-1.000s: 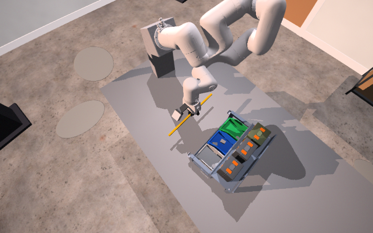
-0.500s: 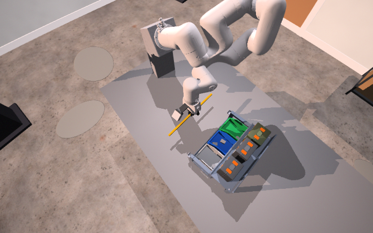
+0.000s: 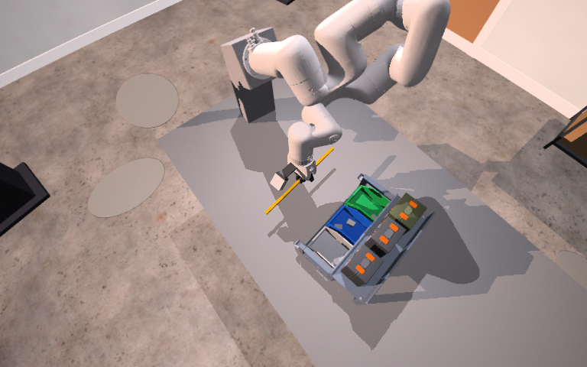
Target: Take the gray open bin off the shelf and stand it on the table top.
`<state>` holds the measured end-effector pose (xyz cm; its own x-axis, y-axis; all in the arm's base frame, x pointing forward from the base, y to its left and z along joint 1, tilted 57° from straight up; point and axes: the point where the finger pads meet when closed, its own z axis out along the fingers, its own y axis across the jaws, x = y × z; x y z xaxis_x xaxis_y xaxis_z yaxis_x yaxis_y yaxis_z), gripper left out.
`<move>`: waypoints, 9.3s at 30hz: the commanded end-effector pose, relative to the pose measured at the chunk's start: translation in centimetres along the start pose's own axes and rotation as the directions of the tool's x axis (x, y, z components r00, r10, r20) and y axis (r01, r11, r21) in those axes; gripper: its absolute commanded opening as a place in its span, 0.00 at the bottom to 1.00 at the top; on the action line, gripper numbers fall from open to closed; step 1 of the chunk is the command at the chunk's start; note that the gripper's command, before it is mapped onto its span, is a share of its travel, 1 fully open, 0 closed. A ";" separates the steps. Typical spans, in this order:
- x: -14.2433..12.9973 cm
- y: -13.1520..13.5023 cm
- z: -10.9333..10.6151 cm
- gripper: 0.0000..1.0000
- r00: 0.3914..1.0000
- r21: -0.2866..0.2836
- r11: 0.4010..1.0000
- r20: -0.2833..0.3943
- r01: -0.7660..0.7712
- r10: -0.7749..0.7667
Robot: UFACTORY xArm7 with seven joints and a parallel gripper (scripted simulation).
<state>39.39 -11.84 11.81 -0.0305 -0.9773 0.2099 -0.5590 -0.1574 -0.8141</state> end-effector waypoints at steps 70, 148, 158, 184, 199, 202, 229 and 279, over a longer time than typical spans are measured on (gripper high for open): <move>-8.6 4.9 0.0 0.00 1.000 -0.002 1.000 -0.001 0.000 0.000; -7.9 4.6 5.9 0.00 1.000 -0.002 1.000 -0.001 0.000 0.000; -7.9 4.6 7.5 0.00 1.000 -0.002 1.000 -0.001 0.000 0.000; -7.8 4.5 8.8 0.00 1.000 -0.002 1.000 -0.001 0.000 0.000; -7.8 4.5 8.8 1.00 1.000 -0.002 1.000 -0.001 0.000 0.000; -7.8 4.5 8.8 1.00 1.000 -0.002 1.000 -0.001 0.000 0.000; -7.8 4.5 8.8 1.00 1.000 -0.002 1.000 -0.001 0.000 0.000; -7.8 4.5 -1.6 1.00 1.000 -0.002 1.000 -0.001 0.000 0.000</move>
<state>38.42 -5.28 5.45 -0.0302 -0.9775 0.2086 -0.5608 -0.1561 -0.8131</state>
